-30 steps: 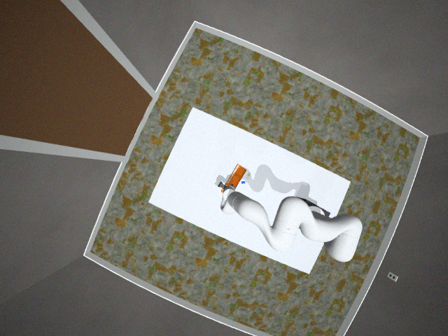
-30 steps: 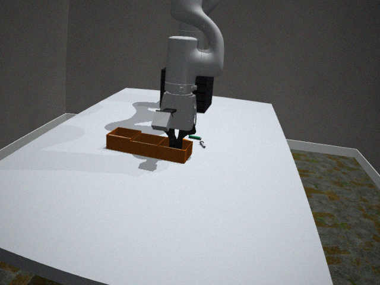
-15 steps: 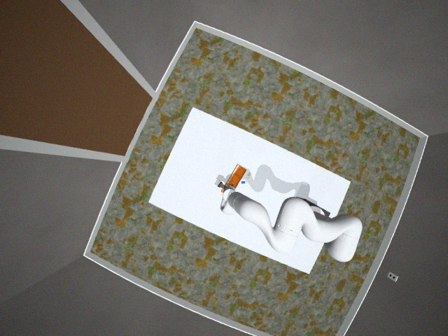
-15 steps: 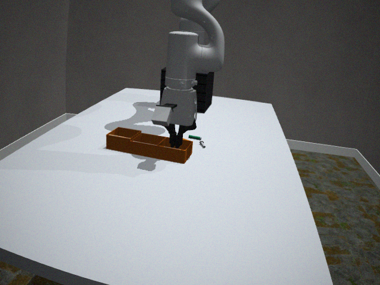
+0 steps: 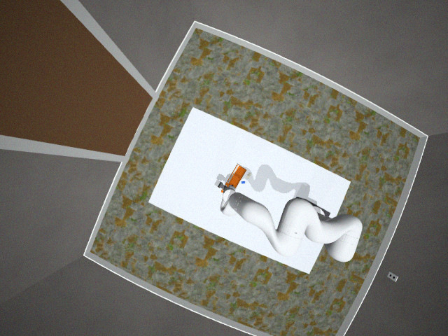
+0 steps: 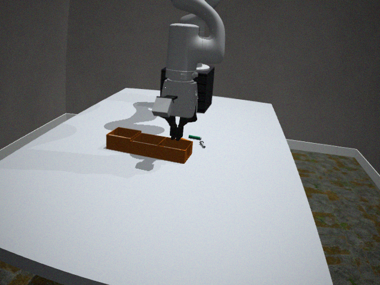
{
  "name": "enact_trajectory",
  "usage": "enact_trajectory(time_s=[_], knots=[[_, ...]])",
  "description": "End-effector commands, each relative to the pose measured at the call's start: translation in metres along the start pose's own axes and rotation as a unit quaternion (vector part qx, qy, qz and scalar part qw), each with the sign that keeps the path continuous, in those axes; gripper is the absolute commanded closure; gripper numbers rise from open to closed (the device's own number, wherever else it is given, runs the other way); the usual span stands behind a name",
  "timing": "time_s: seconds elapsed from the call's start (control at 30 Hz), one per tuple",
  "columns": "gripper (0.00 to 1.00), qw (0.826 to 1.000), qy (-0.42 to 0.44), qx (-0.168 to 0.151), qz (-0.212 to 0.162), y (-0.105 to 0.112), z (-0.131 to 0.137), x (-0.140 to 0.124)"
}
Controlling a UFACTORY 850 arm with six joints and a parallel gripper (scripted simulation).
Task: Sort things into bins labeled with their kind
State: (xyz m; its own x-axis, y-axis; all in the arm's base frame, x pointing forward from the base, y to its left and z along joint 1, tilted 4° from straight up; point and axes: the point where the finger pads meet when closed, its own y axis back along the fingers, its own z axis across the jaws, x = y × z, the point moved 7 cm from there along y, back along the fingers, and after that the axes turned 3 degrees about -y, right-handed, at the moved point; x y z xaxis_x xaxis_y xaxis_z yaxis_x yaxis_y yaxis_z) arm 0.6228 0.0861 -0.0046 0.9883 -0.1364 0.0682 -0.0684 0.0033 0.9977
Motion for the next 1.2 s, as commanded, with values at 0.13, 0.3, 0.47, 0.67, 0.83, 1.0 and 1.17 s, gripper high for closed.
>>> enact_trajectory(time_s=[0.13, 0.3, 0.47, 0.67, 0.83, 1.0, 1.17], knots=[[0.93, 1.0, 0.0, 0.0, 0.001, 0.023, 0.0, 0.001], [0.93, 1.0, 0.0, 0.0, 0.001, 0.057, 0.0, 0.001], [0.93, 1.0, 0.0, 0.0, 0.002, 0.082, 0.0, 0.001], [0.93, 1.0, 0.0, 0.0, 0.002, 0.132, 0.0, 0.001], [0.93, 1.0, 0.0, 0.0, 0.002, 0.148, 0.0, 0.001], [0.93, 1.0, 0.0, 0.0, 0.002, 0.148, 0.0, 0.001], [0.71, 0.996, 0.094, 0.0, 0.002, 0.125, -0.01, -0.021]])
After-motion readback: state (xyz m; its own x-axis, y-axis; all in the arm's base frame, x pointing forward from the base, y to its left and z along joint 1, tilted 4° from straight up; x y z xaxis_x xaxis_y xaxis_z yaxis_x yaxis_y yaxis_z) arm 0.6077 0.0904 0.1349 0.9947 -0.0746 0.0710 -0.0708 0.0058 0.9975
